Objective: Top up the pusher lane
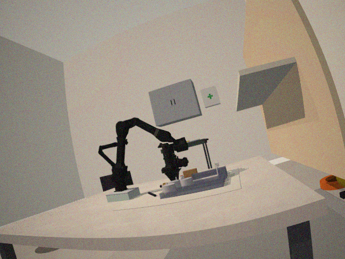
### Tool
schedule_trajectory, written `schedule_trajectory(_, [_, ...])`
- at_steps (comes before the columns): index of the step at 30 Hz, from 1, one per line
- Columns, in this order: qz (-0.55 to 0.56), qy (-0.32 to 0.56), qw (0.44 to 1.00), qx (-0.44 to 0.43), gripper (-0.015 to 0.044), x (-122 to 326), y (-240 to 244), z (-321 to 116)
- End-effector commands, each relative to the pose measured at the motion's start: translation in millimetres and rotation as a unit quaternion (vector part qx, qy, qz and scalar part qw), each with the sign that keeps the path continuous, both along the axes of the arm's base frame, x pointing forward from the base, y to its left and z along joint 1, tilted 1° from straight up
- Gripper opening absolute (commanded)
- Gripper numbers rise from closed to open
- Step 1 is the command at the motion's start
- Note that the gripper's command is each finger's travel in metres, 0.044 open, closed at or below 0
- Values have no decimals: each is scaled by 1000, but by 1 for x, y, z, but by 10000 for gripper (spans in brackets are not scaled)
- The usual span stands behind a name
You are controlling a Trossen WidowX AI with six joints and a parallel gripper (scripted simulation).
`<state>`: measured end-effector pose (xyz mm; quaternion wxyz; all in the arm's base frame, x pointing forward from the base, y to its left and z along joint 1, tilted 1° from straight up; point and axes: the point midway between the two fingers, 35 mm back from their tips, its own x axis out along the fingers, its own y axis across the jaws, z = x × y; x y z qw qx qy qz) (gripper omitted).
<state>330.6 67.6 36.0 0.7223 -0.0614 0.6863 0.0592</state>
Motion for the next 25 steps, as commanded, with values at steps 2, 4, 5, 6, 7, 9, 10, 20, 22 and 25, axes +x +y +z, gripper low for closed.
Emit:
schedule_trajectory(2, [0, 0, 1000, -1, 279, 0, 0, 3])
schedule_trajectory(4, [0, 0, 1000, -1, 279, 0, 0, 9])
schedule_trajectory(5, [0, 0, 1000, -1, 279, 0, 0, 12])
schedule_trajectory(6, [0, 0, 1000, -1, 279, -1, 0, 16])
schedule_trajectory(7, [0, 0, 1000, -1, 279, -1, 0, 19])
schedule_trajectory(9, [0, 0, 1000, -1, 279, -1, 0, 20])
schedule_trajectory(10, [0, 0, 1000, -1, 279, -1, 0, 20])
schedule_trajectory(20, [0, 1, 1000, -1, 279, -19, -3, 21])
schedule_trajectory(22, [0, 1, 1000, -1, 279, -26, -4, 21])
schedule_trajectory(25, [0, 2, 1000, -1, 279, -36, -6, 21])
